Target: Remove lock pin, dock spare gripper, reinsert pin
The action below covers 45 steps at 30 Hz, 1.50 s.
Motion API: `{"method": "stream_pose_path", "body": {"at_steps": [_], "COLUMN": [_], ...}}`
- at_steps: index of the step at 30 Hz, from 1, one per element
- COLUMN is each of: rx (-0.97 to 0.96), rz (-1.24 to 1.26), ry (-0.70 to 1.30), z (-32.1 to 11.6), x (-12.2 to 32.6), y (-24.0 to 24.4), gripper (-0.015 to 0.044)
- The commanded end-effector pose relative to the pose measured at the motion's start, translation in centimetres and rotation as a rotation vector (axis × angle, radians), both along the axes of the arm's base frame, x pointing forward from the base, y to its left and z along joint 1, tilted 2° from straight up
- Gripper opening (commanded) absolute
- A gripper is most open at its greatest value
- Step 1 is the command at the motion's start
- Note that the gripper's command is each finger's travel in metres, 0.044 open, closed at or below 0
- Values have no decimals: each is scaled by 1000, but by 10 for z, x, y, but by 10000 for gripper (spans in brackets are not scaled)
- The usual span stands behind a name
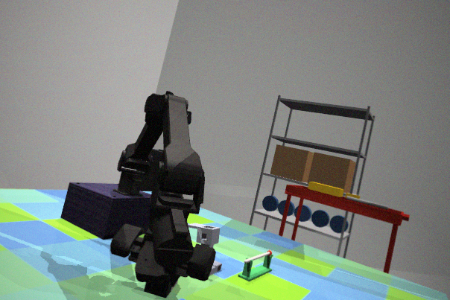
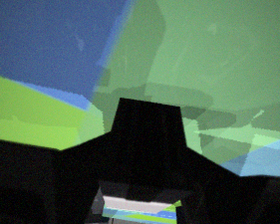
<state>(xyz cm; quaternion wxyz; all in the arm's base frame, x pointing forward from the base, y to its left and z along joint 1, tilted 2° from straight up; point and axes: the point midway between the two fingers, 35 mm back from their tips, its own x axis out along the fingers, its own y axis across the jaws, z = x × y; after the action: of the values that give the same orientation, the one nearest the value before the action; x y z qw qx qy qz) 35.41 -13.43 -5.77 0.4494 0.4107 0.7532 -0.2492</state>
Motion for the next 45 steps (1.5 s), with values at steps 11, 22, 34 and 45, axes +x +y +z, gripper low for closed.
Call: {"method": "stream_pose_path", "body": {"at_steps": [11,22,34,45], "rx": [-6,-19,-27,-47], "rz": [-10,-27,-23,14], "ry": [-10,-31,-34,-85], "z": [33,103,113,118], "x": [2,-1,-3,-2], "y": [0,3,3,9], "gripper": [0,0,0,0]}}
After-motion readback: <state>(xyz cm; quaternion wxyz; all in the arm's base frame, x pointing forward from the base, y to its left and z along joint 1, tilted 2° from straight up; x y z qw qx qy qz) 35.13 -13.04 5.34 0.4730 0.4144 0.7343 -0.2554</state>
